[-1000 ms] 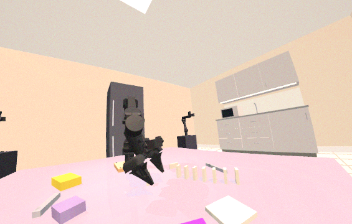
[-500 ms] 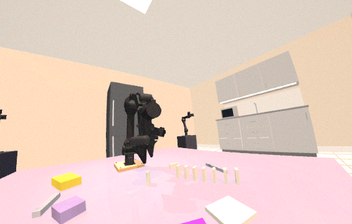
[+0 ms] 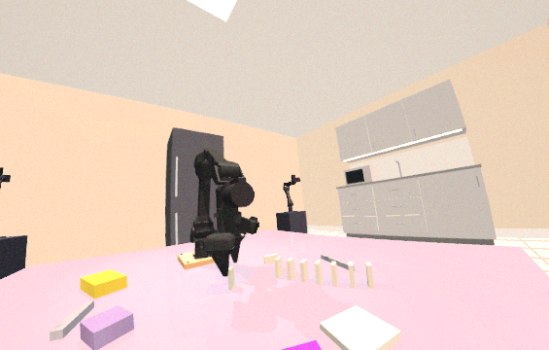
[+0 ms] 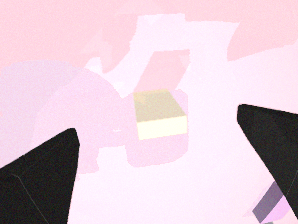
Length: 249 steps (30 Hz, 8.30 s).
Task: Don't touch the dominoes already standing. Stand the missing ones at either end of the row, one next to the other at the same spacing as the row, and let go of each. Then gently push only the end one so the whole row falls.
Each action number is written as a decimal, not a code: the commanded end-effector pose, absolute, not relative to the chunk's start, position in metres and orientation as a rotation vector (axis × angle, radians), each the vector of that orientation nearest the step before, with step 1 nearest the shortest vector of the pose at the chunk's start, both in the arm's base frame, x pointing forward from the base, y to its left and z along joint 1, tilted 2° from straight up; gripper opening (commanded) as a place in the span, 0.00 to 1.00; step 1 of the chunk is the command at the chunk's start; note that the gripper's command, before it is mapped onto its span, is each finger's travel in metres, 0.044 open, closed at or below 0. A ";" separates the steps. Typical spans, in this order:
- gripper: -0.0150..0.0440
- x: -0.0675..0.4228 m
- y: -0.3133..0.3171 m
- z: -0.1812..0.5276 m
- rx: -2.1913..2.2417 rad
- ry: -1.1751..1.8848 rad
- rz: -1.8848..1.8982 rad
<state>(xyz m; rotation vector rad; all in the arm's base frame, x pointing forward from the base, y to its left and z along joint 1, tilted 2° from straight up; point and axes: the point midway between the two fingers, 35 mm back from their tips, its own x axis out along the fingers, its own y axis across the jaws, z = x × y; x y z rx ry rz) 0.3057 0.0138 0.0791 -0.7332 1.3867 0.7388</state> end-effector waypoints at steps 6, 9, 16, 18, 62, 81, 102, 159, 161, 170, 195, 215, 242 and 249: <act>1.00 0.305 0.013 0.064 -0.738 1.386 0.737; 1.00 0.305 0.013 0.059 -0.738 1.386 0.737; 0.87 0.305 0.014 0.055 -0.738 1.386 0.737; 0.78 0.305 0.014 0.055 -0.738 1.386 0.737; 0.44 0.291 0.122 0.193 -0.324 1.490 0.358; 0.44 0.298 0.128 0.161 -0.316 1.491 0.350; 0.44 0.298 0.129 0.069 -0.316 1.491 0.350; 1.00 0.213 0.212 0.117 -1.149 1.181 1.151; 1.00 0.213 0.212 0.117 -1.149 1.181 1.151; 1.00 0.215 0.215 0.080 -1.149 1.181 1.151; 0.91 0.217 0.214 0.037 -1.149 1.181 1.151; 0.31 0.217 0.214 0.037 -1.149 1.181 1.151; 0.31 0.233 0.236 0.196 -0.678 1.396 0.706; 0.31 0.246 0.257 0.198 -0.151 1.514 0.210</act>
